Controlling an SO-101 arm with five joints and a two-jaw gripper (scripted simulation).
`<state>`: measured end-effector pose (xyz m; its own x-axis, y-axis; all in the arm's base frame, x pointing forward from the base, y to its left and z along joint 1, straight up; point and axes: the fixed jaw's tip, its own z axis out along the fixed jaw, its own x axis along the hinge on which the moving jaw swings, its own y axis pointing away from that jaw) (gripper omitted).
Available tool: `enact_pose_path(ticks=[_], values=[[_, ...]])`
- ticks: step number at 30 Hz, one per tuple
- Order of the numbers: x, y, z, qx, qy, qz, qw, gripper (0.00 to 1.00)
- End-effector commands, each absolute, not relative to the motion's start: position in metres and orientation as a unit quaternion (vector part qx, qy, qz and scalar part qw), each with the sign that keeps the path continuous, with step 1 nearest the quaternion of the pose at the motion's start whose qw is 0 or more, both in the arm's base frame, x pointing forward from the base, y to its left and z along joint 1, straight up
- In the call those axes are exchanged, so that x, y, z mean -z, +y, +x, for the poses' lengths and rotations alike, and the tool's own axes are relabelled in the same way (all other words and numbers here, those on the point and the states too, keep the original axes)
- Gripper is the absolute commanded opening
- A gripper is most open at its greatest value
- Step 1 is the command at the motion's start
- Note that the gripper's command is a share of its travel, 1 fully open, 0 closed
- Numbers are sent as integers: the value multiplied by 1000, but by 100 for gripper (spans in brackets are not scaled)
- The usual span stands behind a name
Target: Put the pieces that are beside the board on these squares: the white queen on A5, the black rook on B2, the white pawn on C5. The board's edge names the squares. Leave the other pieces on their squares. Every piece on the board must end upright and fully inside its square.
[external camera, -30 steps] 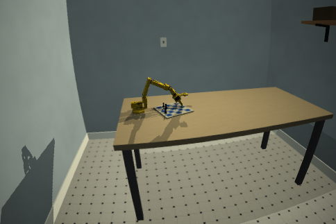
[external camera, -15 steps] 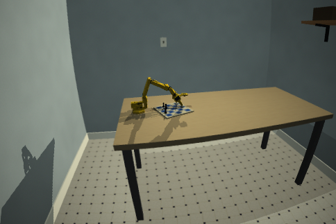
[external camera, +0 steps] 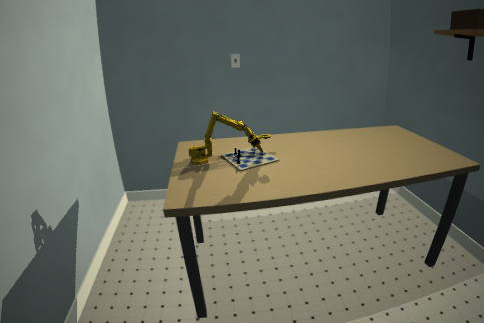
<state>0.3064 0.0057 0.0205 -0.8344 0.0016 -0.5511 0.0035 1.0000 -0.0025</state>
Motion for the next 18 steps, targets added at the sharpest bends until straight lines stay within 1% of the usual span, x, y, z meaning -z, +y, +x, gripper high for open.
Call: enact_pose_path(ticks=[1, 10, 18], values=[[-13, 4, 301, 3, 962, 2, 274, 5], [-13, 4, 301, 3, 962, 2, 274, 9], [-13, 4, 301, 3, 962, 1, 274, 9]])
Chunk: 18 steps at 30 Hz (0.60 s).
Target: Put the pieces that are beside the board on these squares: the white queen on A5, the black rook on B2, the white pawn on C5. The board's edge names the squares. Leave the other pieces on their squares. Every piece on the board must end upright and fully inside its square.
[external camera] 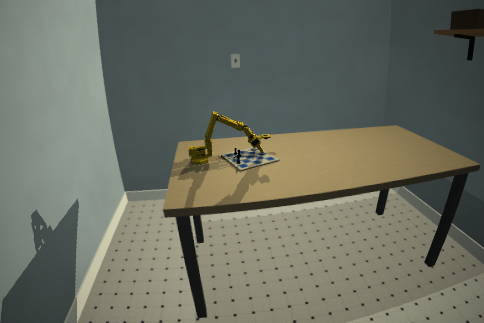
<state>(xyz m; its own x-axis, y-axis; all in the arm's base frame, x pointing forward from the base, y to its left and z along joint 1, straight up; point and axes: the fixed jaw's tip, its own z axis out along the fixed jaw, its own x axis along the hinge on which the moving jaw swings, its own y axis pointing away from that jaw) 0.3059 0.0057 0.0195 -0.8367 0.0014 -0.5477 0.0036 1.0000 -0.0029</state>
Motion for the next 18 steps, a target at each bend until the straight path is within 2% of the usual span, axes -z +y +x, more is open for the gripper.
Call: enact_pose_path(ticks=[1, 18], values=[[-13, 4, 301, 3, 962, 1, 274, 9], [-14, 9, 300, 0, 962, -1, 274, 9]])
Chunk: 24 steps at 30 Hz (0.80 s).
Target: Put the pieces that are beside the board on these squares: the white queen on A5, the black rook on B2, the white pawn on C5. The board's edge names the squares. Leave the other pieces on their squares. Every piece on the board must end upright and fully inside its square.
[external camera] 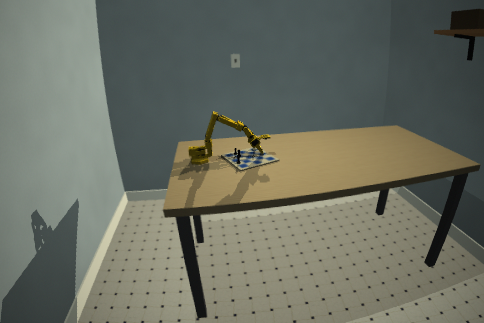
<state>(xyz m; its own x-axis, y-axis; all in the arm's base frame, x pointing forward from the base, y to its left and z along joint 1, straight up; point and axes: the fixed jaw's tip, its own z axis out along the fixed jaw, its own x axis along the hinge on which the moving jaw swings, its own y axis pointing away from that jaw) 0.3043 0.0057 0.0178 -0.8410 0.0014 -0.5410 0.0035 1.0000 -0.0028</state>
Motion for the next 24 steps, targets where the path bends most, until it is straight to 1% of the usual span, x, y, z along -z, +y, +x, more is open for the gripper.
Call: enact_pose_path(ticks=[1, 24], values=[[-14, 9, 300, -1, 962, -2, 274, 9], [-21, 10, 300, -1, 962, -4, 274, 9]])
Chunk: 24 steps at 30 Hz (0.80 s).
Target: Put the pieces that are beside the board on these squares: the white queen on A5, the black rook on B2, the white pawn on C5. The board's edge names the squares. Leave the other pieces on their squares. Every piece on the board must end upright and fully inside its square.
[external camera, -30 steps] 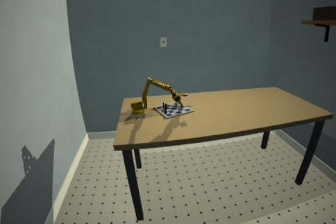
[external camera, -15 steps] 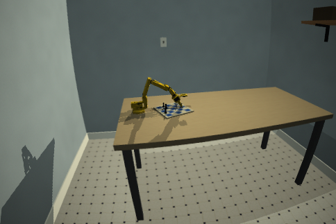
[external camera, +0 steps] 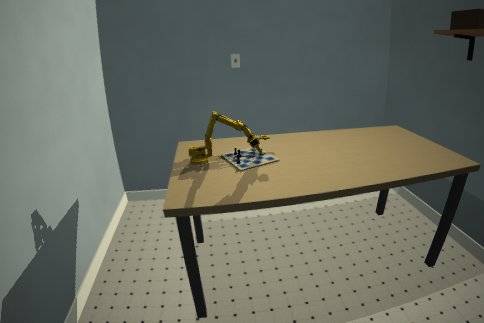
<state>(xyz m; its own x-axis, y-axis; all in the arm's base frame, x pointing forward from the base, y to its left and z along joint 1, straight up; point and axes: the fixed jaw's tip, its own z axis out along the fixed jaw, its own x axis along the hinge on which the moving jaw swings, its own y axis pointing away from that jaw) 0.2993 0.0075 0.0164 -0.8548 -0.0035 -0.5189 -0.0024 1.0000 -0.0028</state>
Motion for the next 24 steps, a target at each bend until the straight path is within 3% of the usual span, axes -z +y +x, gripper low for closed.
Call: enact_pose_path(ticks=[1, 24], values=[[-21, 10, 300, -1, 962, -4, 274, 9], [-44, 10, 300, -1, 962, -4, 274, 9]])
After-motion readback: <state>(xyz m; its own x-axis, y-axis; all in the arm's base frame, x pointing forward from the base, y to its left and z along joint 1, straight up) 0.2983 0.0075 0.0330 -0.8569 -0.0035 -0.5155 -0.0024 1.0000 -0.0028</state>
